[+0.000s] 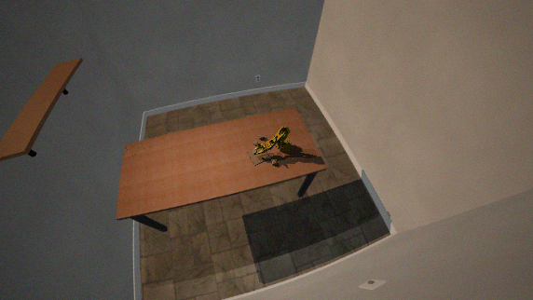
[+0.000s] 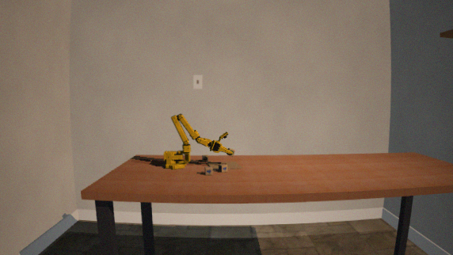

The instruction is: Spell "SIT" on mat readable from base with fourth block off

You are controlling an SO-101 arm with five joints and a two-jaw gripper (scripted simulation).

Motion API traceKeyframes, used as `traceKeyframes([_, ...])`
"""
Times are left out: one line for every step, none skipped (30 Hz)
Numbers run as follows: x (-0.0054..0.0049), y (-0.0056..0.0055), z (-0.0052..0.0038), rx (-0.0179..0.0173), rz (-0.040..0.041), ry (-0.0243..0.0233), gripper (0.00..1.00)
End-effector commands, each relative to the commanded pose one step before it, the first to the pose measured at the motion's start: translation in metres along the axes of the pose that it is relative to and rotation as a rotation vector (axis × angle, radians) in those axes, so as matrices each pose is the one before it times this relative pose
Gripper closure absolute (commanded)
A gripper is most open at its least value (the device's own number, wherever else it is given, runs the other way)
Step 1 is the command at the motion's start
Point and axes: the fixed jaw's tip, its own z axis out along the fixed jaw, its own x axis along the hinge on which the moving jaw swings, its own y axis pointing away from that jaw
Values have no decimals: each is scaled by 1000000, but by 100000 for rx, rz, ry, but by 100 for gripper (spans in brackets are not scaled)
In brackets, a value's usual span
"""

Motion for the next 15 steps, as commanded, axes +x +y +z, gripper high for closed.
traceKeyframes([-13744,-739,1184,258,648,-6112,100])
traceKeyframes([0,0,0,0,0,0,100])
traceKeyframes([15,0,7,0,0,0,100])
traceKeyframes([96,-1,43,0,0,0,100])
traceKeyframes([224,-3,100,0,0,0,100])
traceKeyframes([371,-6,163,0,0,0,100])
traceKeyframes([512,-8,220,0,0,0,100])
traceKeyframes([628,-10,263,0,0,0,100])
traceKeyframes([705,-11,285,0,0,0,100])
traceKeyframes([734,-11,287,0,0,0,100])
traceKeyframes([711,-11,267,0,0,0,100])
traceKeyframes([638,-10,232,0,0,0,100])
traceKeyframes([524,-8,184,0,0,0,100])
traceKeyframes([381,-6,131,0,0,0,100])
traceKeyframes([231,-4,78,0,0,0,100])
